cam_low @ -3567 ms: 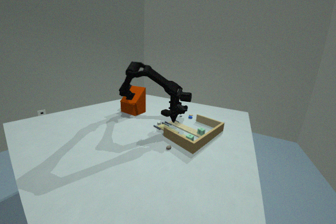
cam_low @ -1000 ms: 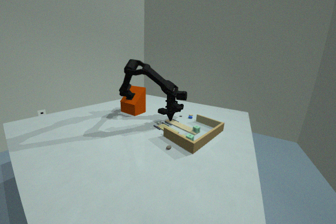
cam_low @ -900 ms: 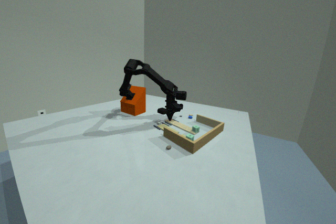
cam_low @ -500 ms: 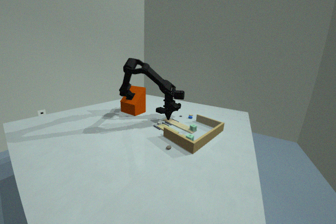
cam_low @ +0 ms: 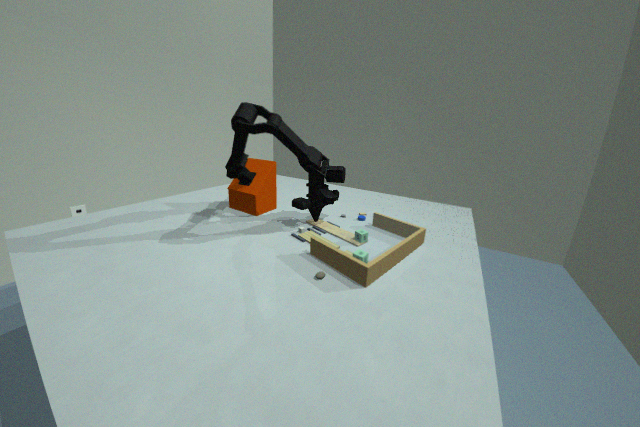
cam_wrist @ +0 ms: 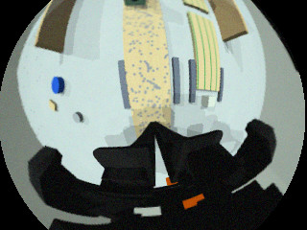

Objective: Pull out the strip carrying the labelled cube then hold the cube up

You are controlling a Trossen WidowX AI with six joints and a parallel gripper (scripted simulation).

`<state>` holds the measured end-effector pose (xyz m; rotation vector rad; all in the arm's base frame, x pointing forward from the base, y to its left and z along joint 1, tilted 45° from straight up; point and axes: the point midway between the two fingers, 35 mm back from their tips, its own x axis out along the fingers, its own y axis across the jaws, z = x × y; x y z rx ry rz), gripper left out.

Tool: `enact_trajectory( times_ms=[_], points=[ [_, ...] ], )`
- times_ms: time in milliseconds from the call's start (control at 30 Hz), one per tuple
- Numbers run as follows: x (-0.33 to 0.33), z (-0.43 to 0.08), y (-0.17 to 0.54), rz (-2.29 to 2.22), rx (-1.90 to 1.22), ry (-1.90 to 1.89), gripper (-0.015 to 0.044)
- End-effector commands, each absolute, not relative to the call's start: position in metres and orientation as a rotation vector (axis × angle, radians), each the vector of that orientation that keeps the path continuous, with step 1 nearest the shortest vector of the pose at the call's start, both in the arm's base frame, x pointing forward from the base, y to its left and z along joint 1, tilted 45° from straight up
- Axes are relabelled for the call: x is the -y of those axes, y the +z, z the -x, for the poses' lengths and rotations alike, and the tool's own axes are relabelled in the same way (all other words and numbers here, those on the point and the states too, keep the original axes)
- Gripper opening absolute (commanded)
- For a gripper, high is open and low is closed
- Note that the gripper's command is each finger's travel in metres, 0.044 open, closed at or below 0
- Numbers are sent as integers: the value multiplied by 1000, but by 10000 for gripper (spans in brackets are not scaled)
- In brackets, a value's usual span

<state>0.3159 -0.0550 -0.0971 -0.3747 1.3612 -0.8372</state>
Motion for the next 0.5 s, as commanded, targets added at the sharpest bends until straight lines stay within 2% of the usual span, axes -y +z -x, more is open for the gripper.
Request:
enact_trajectory(
  times_ms=[0, 467],
  points=[
    [56, -303, -101, 370, -1386, -839, 0],
    [51, -283, -106, 370, -1387, -839, 0]
  ],
)
